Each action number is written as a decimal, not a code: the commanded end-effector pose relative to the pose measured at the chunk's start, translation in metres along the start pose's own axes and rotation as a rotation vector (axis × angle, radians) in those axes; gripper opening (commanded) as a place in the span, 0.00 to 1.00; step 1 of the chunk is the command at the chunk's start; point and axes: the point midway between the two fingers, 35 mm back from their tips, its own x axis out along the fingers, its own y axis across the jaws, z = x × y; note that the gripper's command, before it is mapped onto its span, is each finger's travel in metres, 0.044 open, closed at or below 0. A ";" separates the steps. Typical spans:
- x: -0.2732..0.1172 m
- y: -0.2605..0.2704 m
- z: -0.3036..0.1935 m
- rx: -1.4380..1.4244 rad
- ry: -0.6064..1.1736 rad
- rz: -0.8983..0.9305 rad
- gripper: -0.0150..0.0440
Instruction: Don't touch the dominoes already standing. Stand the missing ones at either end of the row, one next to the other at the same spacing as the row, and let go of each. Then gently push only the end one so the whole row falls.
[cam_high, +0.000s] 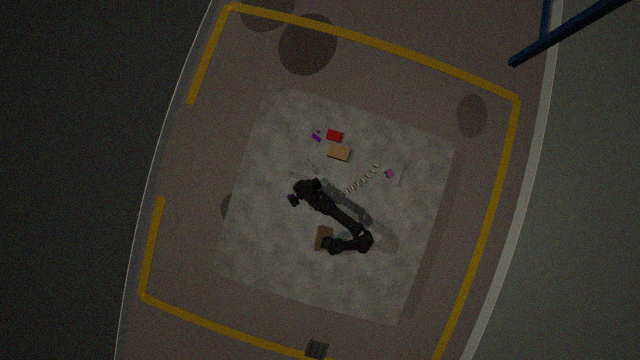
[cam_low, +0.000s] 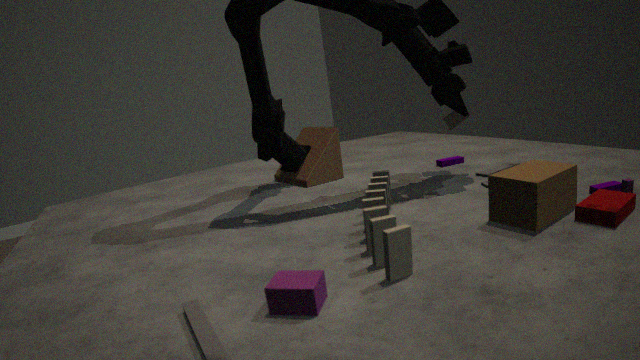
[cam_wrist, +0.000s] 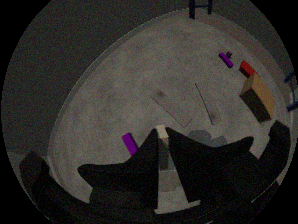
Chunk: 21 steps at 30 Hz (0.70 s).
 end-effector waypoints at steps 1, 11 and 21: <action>0.001 0.000 0.001 -0.008 -0.056 0.011 0.30; 0.003 -0.001 0.000 -0.023 -0.193 0.021 0.30; 0.000 -0.003 -0.004 -0.042 -0.331 0.018 0.30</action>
